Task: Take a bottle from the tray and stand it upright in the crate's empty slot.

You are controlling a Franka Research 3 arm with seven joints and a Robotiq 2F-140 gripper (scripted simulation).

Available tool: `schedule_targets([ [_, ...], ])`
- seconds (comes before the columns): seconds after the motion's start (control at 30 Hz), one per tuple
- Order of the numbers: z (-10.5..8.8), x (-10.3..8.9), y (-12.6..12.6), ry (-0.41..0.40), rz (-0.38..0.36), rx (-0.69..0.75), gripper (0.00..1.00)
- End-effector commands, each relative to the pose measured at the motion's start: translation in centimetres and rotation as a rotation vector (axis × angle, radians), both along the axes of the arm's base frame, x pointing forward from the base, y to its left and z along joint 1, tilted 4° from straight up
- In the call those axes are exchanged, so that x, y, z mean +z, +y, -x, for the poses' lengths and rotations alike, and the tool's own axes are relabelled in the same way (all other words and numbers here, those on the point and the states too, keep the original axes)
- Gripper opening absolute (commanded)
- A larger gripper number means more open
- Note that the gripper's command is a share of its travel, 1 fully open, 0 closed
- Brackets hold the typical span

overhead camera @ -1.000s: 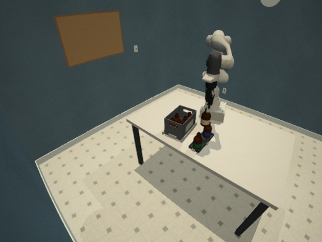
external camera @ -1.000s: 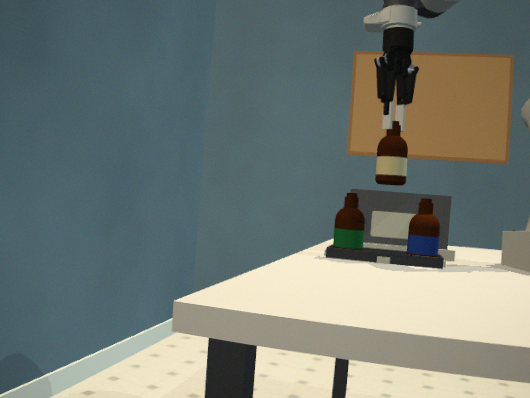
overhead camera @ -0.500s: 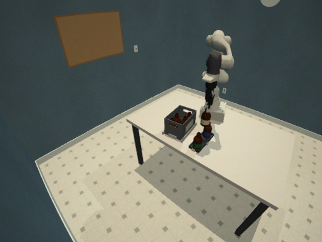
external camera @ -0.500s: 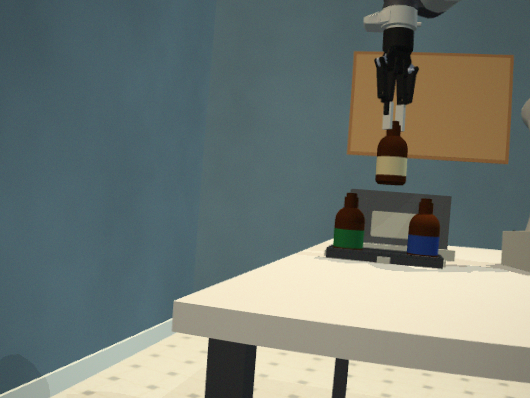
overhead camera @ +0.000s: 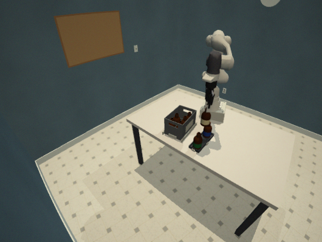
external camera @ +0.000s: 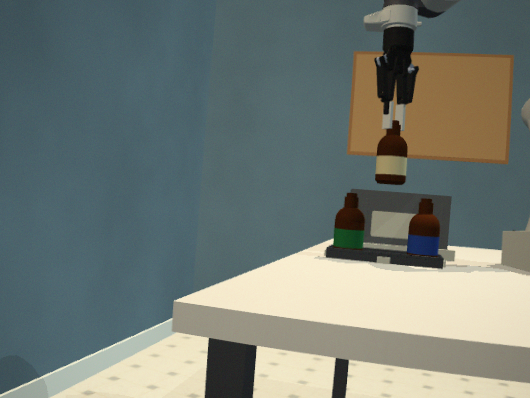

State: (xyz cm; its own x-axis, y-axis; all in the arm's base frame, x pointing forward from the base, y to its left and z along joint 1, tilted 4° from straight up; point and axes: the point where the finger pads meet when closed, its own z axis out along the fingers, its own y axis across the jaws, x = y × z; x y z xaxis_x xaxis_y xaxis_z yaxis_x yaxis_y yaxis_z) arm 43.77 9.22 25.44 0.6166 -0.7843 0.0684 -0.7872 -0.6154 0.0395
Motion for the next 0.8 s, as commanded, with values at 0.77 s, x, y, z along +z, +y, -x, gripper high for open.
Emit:
schedule_targets([
  [0.77,0.44,0.31,-0.88,-0.003,-0.004,0.003,0.00],
])
